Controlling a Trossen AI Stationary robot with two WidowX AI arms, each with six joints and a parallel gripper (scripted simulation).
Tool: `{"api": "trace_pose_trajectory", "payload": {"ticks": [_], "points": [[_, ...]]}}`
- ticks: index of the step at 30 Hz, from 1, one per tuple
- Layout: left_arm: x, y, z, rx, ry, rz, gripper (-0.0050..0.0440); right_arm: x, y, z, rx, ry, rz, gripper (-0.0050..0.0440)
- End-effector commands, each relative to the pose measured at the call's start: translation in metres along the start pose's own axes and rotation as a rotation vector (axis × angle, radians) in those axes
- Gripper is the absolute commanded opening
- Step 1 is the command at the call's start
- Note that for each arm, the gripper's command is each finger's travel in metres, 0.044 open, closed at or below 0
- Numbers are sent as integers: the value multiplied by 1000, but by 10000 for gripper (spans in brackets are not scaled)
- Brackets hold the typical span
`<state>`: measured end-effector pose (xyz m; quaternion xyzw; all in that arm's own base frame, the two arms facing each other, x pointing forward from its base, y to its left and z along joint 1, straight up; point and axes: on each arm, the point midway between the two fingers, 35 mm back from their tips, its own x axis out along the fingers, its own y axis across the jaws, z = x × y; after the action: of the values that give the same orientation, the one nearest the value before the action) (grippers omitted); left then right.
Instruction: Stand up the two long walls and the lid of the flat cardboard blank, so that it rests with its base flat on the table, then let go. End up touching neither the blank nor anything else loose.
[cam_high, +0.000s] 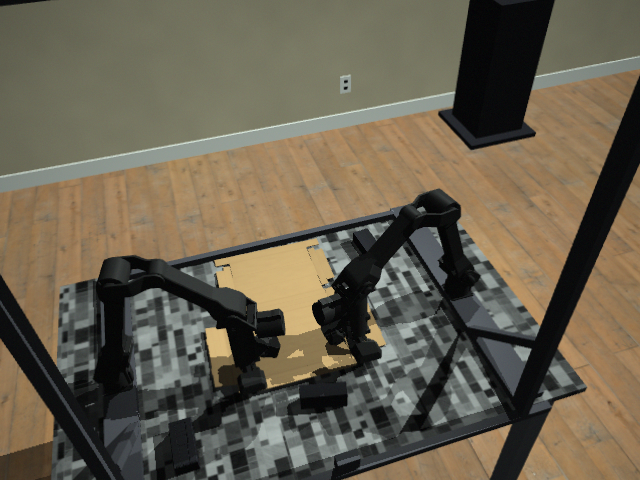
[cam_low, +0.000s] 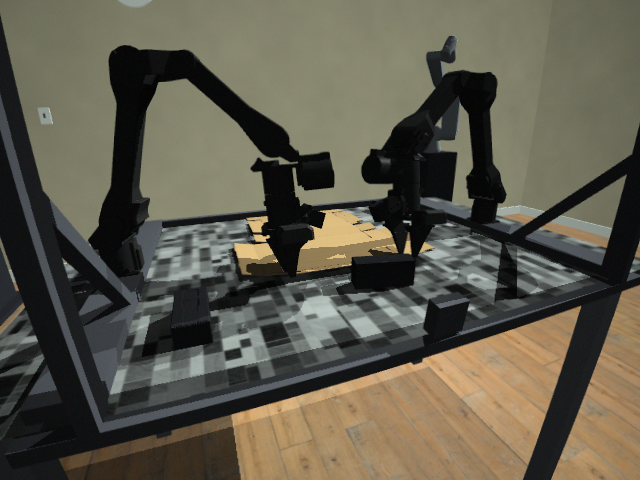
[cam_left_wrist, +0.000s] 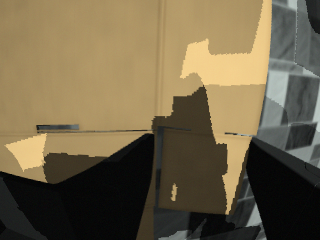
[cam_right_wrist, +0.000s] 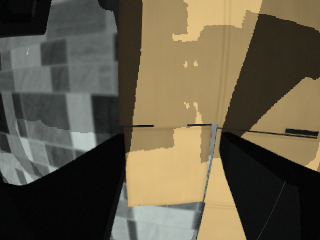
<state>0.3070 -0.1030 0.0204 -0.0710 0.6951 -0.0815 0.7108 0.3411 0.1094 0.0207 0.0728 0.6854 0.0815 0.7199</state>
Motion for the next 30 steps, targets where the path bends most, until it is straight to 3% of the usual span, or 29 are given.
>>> {"api": "trace_pose_trajectory", "payload": {"ticks": [1, 19, 25, 30], "points": [[13, 7, 3, -15, 4, 12, 220, 18, -11, 2, 10, 16, -20, 226], [12, 7, 3, -16, 4, 11, 220, 17, -11, 2, 10, 15, -20, 226], [12, 12, 4, -17, 7, -108, 220, 17, -15, 2, 11, 12, 99, 226], [12, 12, 4, -17, 7, -109, 220, 16, -15, 2, 11, 12, 100, 226]]}}
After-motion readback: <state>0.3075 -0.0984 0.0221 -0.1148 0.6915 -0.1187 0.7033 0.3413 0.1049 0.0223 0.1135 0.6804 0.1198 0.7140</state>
